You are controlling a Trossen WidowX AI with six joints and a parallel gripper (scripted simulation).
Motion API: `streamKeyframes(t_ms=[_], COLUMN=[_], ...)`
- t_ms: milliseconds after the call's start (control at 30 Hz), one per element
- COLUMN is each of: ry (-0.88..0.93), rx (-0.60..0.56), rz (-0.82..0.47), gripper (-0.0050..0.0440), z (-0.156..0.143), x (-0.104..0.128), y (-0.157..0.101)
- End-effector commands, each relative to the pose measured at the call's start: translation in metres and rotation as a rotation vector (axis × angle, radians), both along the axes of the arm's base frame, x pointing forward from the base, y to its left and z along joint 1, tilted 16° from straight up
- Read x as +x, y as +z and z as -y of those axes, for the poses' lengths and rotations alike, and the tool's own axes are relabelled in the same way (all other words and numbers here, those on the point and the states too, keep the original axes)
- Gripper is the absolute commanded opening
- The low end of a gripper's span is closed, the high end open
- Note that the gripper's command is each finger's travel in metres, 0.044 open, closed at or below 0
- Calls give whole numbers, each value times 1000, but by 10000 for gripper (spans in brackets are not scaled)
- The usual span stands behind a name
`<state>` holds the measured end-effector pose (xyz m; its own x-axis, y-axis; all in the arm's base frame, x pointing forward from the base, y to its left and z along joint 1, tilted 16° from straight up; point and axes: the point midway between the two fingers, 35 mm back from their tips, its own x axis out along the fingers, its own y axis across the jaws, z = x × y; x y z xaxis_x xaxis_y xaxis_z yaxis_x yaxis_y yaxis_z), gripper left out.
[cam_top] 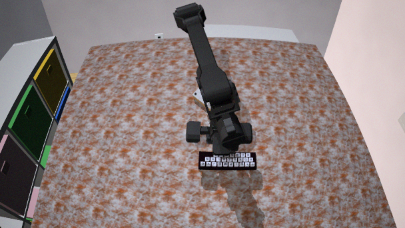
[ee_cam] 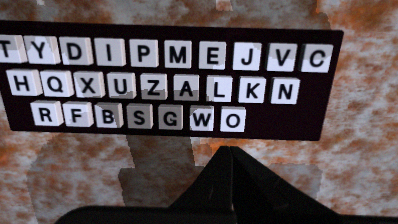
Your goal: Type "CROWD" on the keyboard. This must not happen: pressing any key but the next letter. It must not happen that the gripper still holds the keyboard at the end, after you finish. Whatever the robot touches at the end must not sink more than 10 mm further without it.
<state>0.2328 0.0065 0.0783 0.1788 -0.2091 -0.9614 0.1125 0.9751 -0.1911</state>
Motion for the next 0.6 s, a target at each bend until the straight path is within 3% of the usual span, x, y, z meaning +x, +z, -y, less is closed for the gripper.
streamKeyframes(t_ms=[0, 100, 267, 567], ry=[-1, -1, -1, -1], rx=[-2, 0, -1, -2], rz=[0, -3, -4, 0], gripper=[0, 0, 0, 0], z=[0, -7, -61, -69], x=[-3, -2, 4, 5], y=[-1, -2, -13, -14])
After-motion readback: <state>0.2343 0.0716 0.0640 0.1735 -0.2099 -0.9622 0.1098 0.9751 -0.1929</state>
